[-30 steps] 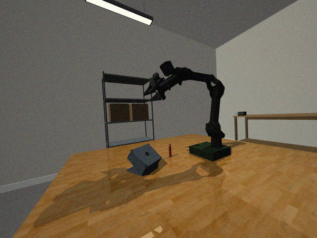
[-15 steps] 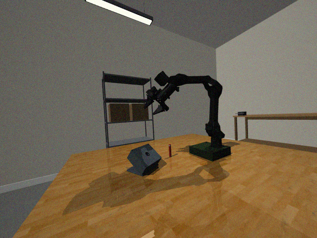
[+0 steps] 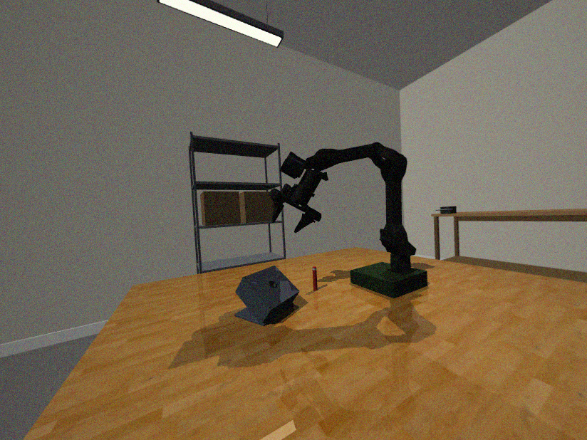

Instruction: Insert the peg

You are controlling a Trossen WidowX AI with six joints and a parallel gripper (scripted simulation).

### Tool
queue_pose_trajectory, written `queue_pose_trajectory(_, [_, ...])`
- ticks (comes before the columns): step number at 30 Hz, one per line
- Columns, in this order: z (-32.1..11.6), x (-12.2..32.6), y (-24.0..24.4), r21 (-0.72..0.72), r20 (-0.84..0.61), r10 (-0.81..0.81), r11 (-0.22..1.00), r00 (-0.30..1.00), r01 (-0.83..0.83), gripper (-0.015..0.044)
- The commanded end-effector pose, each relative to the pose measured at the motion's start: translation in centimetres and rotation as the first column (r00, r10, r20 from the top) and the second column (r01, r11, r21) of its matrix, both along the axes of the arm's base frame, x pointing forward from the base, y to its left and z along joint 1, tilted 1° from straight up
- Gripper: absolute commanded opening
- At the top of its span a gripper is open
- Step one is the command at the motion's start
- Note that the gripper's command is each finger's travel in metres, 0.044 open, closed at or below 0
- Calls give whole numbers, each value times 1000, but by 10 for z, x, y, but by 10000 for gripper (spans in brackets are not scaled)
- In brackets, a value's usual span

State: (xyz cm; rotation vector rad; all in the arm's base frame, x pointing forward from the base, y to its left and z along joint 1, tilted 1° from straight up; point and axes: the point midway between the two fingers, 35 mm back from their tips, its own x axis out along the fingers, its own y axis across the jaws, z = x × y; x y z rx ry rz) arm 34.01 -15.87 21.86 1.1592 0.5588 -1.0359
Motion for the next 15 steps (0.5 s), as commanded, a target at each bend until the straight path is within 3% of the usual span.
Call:
queue_pose_trajectory(1, [-26, -9, 0, 106, -44, -104, 988, 994, 108, 440])
queue_pose_trajectory(15, [-79, -39, 2, 322, -197, -408, 832, 891, 452, 440])
